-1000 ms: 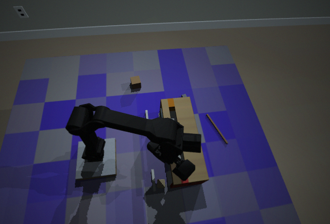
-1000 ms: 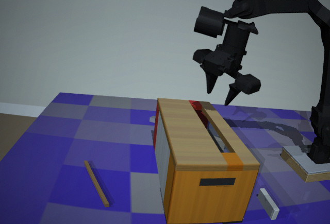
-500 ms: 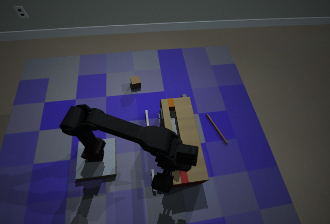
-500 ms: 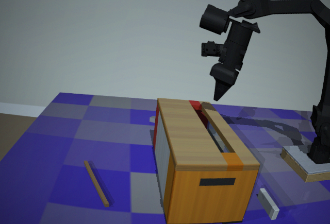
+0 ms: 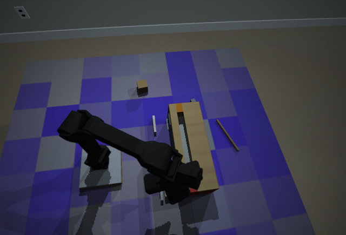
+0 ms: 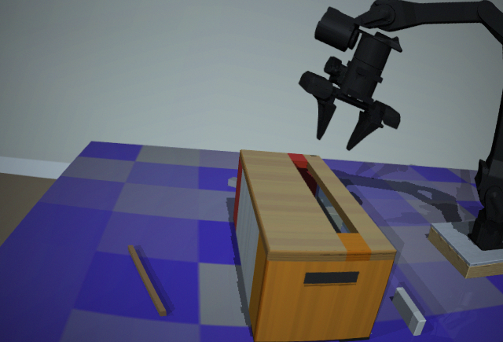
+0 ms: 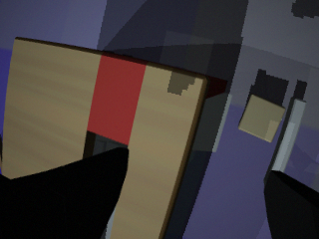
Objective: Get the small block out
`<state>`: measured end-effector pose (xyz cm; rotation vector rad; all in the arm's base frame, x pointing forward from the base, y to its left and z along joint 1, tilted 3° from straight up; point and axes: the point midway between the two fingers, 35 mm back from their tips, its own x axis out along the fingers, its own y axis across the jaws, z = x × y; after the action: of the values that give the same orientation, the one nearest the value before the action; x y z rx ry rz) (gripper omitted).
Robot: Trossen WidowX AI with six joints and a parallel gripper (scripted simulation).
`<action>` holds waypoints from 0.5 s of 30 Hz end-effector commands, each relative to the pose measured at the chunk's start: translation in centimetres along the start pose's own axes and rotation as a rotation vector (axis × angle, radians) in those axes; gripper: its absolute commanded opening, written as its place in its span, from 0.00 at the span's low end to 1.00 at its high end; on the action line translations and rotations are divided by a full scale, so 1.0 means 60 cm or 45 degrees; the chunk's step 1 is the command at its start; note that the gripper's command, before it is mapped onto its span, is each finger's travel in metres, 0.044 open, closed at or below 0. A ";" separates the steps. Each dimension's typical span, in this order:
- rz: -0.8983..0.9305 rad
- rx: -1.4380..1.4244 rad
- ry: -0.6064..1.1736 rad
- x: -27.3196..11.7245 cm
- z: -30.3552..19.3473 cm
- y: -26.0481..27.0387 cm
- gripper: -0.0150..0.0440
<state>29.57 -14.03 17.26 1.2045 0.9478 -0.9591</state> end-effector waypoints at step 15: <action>0.062 2.116 0.258 -0.006 0.026 -0.033 0.74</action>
<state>28.58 -15.45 17.57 2.1656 0.4155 -1.4197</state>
